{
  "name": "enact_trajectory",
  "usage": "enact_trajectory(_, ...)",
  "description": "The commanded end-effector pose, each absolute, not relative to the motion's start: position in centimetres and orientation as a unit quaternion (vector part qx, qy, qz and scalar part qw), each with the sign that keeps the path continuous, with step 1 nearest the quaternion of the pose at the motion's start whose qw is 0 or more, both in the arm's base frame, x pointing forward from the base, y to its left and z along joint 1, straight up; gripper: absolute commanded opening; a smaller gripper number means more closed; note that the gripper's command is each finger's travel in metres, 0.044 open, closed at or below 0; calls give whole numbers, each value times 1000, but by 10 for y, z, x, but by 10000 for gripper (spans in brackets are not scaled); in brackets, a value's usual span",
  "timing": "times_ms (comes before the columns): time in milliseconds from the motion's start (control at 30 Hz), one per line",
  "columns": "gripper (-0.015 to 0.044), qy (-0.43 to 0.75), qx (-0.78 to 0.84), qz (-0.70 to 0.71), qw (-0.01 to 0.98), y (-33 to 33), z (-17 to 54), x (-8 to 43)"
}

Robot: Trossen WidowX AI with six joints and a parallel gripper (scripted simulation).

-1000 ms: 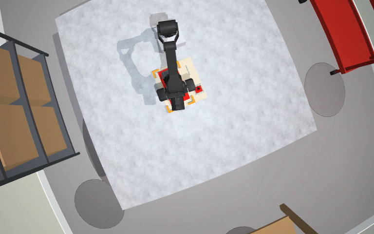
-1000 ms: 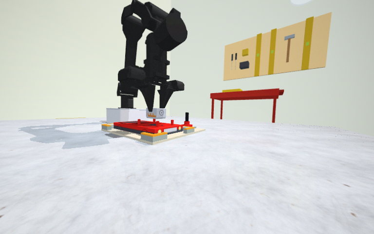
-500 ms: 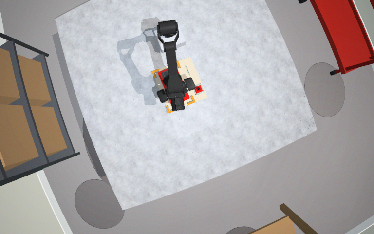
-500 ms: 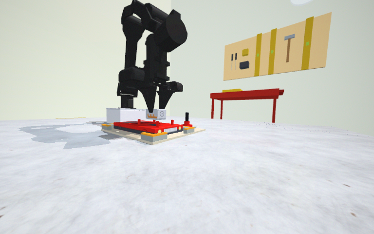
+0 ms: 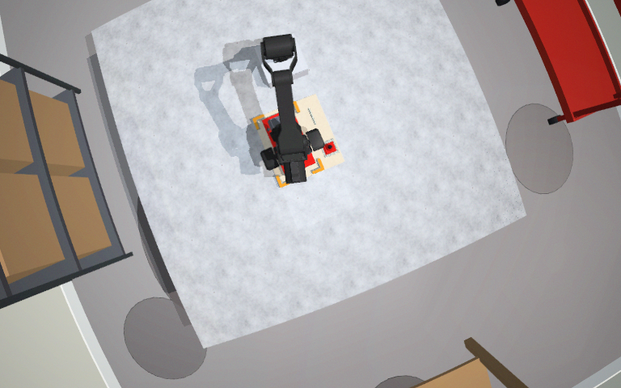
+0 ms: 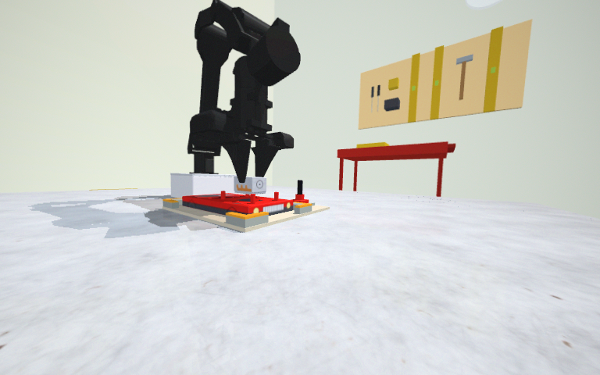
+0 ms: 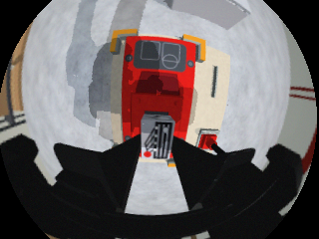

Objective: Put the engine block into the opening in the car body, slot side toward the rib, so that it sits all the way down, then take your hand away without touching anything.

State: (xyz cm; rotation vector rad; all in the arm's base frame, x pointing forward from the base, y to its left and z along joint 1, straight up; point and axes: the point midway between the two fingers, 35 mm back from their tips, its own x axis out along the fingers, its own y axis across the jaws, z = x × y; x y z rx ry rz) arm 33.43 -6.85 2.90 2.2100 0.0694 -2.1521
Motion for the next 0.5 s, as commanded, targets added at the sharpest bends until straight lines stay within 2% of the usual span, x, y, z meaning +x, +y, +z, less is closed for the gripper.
enact_trajectory(0,159,28,717,-696,31,-68,28,335)
enact_trajectory(467,159,25,717,-696,27,-68,25,335)
